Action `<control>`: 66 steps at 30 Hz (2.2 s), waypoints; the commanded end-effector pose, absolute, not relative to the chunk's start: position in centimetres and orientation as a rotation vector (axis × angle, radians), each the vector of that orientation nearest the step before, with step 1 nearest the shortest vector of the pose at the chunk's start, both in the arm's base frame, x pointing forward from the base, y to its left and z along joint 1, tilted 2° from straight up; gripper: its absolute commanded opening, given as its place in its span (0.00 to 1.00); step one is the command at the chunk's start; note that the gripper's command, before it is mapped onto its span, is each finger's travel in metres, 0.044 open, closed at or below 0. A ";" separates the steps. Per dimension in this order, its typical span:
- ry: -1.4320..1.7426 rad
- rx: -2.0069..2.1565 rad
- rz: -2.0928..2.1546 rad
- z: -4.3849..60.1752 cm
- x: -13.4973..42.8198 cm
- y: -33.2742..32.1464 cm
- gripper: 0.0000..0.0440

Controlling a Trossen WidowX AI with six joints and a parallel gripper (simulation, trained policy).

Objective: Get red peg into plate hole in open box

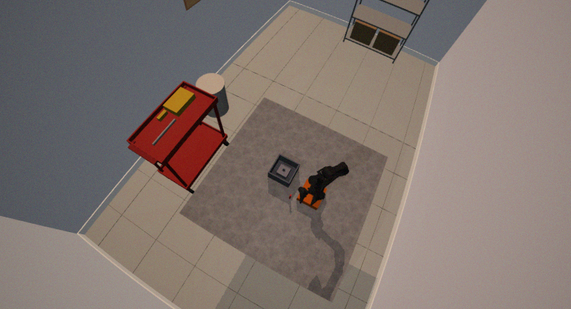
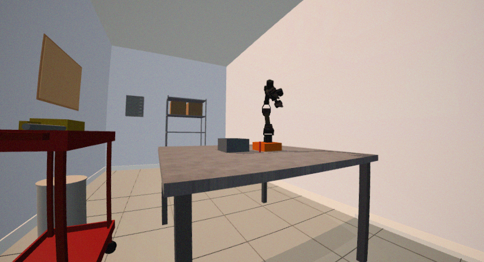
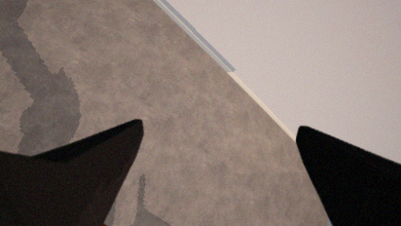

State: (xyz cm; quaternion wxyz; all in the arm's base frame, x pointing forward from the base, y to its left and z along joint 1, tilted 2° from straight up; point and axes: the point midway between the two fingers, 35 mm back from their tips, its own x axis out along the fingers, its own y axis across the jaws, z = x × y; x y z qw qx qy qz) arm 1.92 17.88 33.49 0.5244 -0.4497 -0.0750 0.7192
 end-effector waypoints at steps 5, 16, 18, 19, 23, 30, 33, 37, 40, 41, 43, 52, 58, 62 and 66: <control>0.075 -0.970 1.626 31.9 3.6 17.8 1.00; 0.413 -0.783 1.446 29.7 5.9 17.2 1.00; 0.470 -0.748 1.410 29.3 6.3 17.1 1.00; 0.498 -0.730 1.391 29.1 6.5 17.0 1.00; 0.608 -0.657 1.313 28.2 7.2 16.7 1.00; 0.788 -0.526 1.165 26.6 8.4 16.2 1.00; 0.861 -0.470 1.098 25.9 8.8 15.9 1.00; 0.953 -0.394 1.004 24.9 9.4 15.5 1.00; 1.019 -0.336 0.930 24.2 9.7 15.2 1.00; 1.040 -0.317 0.905 23.9 9.8 15.1 1.00; 1.081 -0.279 0.855 23.4 10.1 14.9 1.00; 1.251 -0.111 0.613 21.1 11.0 14.0 1.00; 1.349 -0.003 0.439 19.5 11.4 13.4 1.00; 1.407 0.066 0.317 18.3 11.6 13.0 1.00; 1.458 0.132 0.191 17.1 11.9 12.7 1.00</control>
